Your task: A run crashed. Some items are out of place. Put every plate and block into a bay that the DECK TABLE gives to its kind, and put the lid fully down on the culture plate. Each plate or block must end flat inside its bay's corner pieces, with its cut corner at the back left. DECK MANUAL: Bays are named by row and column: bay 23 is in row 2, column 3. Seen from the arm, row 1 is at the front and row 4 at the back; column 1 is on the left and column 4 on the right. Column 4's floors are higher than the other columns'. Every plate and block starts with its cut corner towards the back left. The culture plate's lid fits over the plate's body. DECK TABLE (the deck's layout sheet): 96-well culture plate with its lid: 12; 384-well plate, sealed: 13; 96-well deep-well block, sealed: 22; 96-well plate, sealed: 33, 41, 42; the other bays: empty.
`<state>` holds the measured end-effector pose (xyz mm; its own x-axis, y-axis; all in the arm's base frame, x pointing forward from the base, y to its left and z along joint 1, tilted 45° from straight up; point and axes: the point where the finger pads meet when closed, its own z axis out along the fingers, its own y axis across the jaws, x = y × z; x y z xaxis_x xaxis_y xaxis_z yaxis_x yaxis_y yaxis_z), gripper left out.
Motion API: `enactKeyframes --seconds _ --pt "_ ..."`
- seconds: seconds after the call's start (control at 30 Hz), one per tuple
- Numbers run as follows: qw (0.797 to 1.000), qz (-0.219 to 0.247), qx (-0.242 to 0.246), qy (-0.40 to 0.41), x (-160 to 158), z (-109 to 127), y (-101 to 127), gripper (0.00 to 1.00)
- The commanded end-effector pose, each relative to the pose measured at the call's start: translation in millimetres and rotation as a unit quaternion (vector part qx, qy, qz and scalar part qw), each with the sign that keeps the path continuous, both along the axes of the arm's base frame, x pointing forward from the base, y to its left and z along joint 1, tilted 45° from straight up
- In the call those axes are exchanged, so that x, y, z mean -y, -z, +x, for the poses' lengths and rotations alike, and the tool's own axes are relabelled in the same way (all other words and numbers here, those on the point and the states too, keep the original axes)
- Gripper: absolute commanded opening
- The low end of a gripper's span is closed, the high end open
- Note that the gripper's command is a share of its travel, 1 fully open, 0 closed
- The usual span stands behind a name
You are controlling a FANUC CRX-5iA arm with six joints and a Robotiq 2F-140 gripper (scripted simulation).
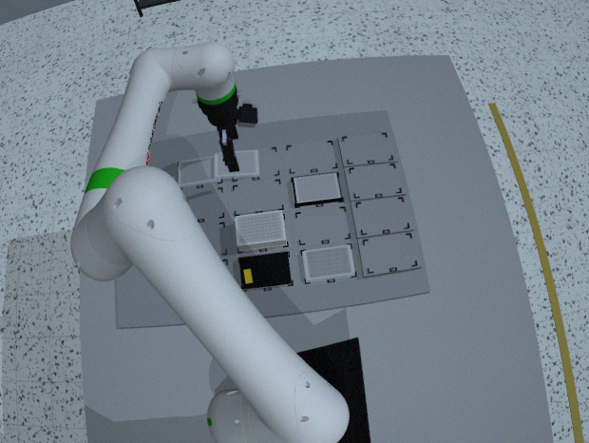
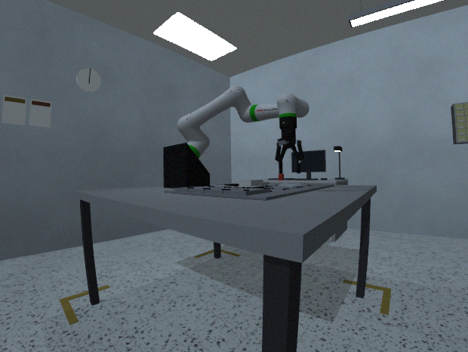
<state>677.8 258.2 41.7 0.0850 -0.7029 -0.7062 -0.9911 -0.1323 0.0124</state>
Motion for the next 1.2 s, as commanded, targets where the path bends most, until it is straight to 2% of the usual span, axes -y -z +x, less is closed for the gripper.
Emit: enactKeyframes --seconds 0.0,1.17 --pt "1.0 0.0 0.001 0.001 0 2 -2 0.7" --pt "1.0 0.0 0.001 0.001 -25 -2 23 0.7"
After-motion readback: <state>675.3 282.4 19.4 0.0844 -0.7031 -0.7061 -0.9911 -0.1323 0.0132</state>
